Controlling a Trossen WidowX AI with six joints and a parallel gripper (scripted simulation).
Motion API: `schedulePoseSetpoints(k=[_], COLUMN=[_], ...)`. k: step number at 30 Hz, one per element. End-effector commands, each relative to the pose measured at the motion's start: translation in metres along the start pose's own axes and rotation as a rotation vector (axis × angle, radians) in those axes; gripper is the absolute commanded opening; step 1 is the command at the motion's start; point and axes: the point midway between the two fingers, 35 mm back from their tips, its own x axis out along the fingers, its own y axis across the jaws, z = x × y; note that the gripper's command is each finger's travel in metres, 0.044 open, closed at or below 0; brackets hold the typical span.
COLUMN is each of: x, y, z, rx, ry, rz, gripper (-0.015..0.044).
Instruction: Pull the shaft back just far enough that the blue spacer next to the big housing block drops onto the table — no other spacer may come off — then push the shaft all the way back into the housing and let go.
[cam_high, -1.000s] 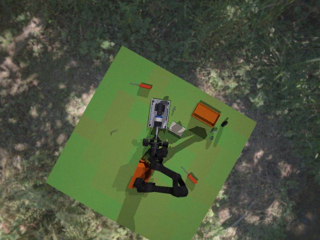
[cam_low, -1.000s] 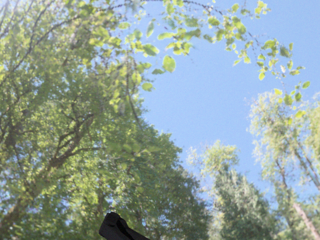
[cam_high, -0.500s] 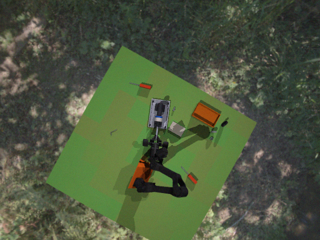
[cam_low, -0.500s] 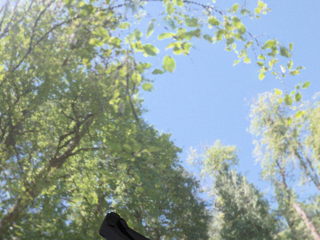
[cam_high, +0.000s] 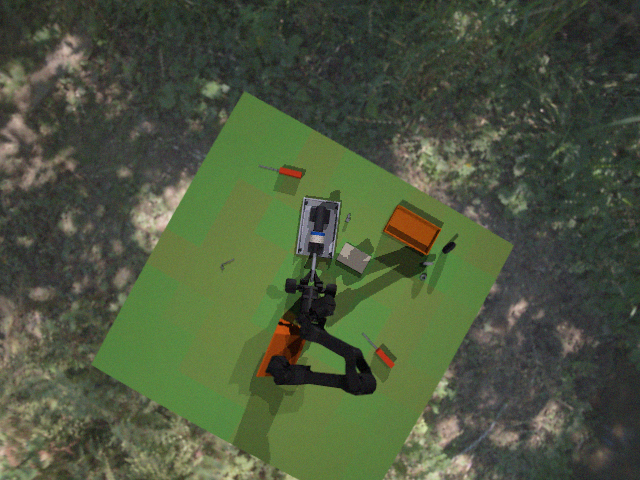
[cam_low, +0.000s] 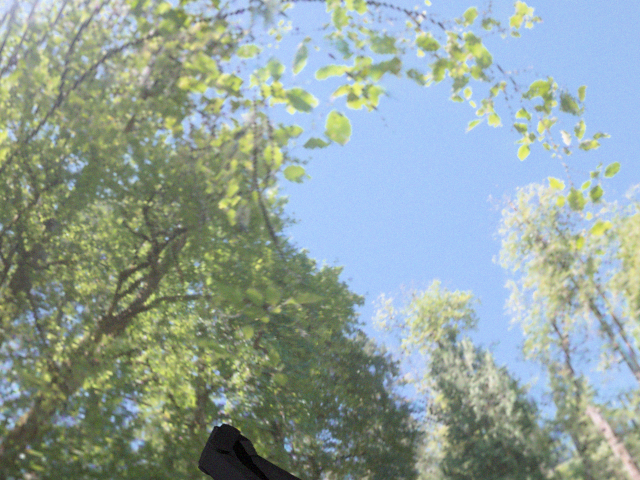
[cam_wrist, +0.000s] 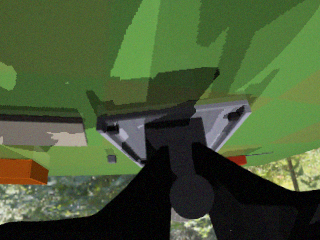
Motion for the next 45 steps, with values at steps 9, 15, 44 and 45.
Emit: schedulePoseSetpoints(k=[9,15,44,45], x=[-0.0014,-0.0019,-0.0031,-0.0031], y=[0.0005,0.0005,-0.0001,-0.0001], z=[0.0012,0.0016,0.0032,0.0032], rx=[-0.002,-0.003,0.000,0.000], ry=[-0.001,-0.001,0.000,0.000], rz=[0.002,0.002,0.000,0.000], gripper=[0.0000,0.0000,0.0000,0.0000])
